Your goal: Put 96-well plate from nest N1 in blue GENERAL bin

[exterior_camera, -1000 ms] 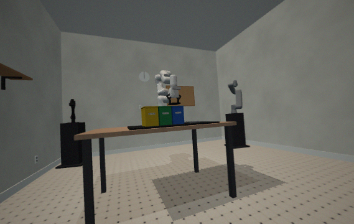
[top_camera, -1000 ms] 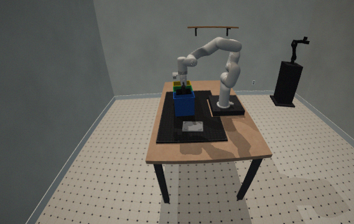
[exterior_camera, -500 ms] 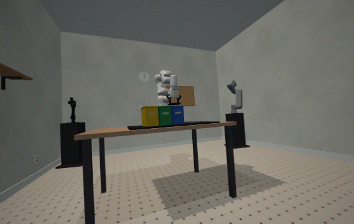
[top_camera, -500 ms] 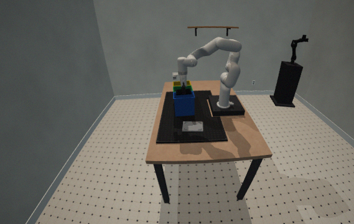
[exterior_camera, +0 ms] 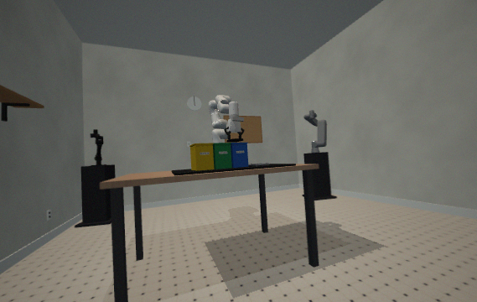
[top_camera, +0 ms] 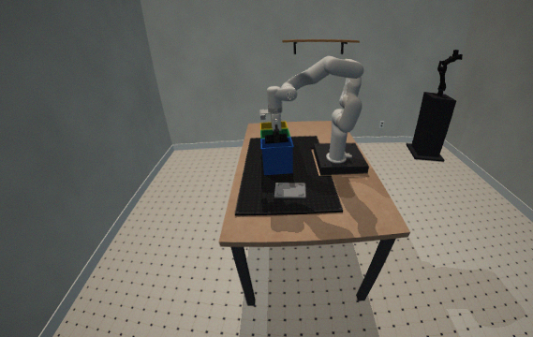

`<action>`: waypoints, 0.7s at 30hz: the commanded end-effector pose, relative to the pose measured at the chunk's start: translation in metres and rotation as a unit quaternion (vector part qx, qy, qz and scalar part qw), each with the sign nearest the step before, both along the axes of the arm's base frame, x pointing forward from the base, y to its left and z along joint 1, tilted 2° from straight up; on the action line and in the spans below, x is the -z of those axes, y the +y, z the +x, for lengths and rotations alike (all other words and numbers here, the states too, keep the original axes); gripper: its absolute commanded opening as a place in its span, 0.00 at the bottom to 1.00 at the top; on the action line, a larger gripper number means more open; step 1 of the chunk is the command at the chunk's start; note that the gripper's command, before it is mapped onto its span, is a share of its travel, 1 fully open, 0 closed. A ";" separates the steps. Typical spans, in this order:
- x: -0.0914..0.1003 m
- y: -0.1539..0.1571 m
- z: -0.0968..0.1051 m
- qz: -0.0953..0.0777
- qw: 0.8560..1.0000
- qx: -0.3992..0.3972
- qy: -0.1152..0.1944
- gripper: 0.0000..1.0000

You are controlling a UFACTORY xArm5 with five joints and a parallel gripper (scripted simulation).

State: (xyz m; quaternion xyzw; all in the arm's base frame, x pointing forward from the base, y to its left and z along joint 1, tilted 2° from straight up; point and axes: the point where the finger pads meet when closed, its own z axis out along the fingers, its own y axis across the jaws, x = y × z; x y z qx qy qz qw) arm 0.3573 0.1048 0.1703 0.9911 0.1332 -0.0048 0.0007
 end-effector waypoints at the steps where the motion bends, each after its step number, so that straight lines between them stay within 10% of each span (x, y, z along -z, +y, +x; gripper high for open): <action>1: -0.001 0.000 0.001 0.001 1.000 0.000 -0.002 0.00; 21: 0.002 0.000 0.001 0.001 1.000 0.000 -0.002 0.00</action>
